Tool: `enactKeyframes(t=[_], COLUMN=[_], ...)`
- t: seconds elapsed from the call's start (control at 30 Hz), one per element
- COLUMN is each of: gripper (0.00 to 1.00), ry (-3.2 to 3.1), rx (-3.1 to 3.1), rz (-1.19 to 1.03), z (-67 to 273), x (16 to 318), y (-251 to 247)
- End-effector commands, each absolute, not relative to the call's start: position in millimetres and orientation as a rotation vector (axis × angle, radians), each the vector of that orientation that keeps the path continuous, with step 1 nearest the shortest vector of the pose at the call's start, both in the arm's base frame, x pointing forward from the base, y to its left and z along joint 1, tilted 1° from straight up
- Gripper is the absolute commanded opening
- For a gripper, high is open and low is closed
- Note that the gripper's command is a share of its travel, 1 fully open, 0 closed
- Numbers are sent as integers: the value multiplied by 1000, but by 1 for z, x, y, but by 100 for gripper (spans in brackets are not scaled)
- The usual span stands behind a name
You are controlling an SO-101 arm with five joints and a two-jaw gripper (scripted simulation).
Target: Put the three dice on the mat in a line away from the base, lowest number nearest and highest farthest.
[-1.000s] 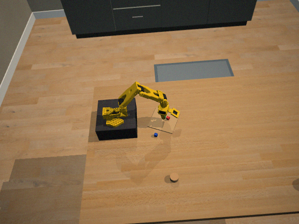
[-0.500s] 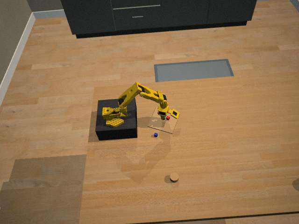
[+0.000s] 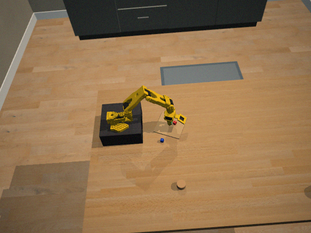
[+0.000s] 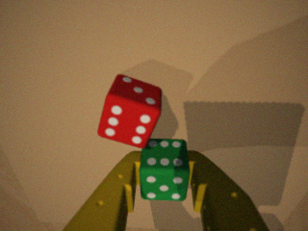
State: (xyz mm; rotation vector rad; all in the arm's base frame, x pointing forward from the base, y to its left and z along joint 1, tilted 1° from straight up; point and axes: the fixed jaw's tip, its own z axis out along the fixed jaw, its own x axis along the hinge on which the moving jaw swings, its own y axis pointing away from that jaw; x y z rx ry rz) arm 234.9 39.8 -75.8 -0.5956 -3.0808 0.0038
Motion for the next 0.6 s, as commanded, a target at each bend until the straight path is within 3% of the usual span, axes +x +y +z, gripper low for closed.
enactKeyframes(t=[0.0,0.57], gripper=[0,0], ry=[-3079,-3079], rx=[-594,-594], rz=[3,3], z=[-81,-83], x=[235,235], y=[41,41])
